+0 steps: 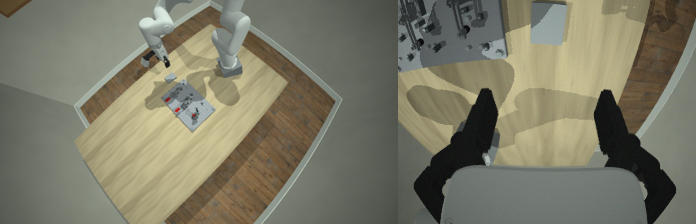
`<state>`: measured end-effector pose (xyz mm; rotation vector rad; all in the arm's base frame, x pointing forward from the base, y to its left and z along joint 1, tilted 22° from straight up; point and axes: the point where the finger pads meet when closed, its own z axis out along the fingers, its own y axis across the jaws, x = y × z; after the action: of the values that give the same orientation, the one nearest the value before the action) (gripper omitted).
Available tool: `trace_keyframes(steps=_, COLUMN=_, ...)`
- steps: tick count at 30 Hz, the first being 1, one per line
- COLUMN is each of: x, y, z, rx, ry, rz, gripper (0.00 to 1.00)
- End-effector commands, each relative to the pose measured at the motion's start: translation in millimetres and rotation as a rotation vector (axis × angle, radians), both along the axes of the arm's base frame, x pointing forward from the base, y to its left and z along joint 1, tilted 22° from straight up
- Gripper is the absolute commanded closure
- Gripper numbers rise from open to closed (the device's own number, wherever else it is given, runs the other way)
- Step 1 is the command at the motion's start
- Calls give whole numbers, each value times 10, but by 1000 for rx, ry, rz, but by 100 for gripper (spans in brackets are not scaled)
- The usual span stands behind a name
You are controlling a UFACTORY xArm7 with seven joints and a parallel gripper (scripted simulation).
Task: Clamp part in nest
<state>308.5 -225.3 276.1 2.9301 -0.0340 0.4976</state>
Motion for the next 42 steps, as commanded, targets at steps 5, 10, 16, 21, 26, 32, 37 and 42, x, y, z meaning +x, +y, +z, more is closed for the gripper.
trace_keyframes(steps=5, x=6, y=-5, z=17, rx=15, ry=-12, rz=-49, gripper=0)
trace_keyframes(steps=10, x=6, y=-5, z=17, rx=20, ry=-15, rz=-62, gripper=0)
trace_keyframes(steps=16, x=6, y=-6, z=17, rx=20, ry=-15, rz=-62, gripper=0)
trace_keyframes(steps=21, x=9, y=-8, z=18, rx=20, ry=-15, rz=-62, gripper=0)
trace_keyframes(steps=26, x=12, y=-10, z=20, rx=20, ry=-15, rz=-62, gripper=0)
trace_keyframes(steps=32, x=14, y=-12, z=21, rx=20, ry=-15, rz=-62, gripper=0)
trace_keyframes(steps=37, x=15, y=-13, z=22, rx=20, ry=-15, rz=-62, gripper=0)
trace_keyframes(steps=42, x=16, y=-13, z=22, rx=20, ry=-15, rz=-62, gripper=0)
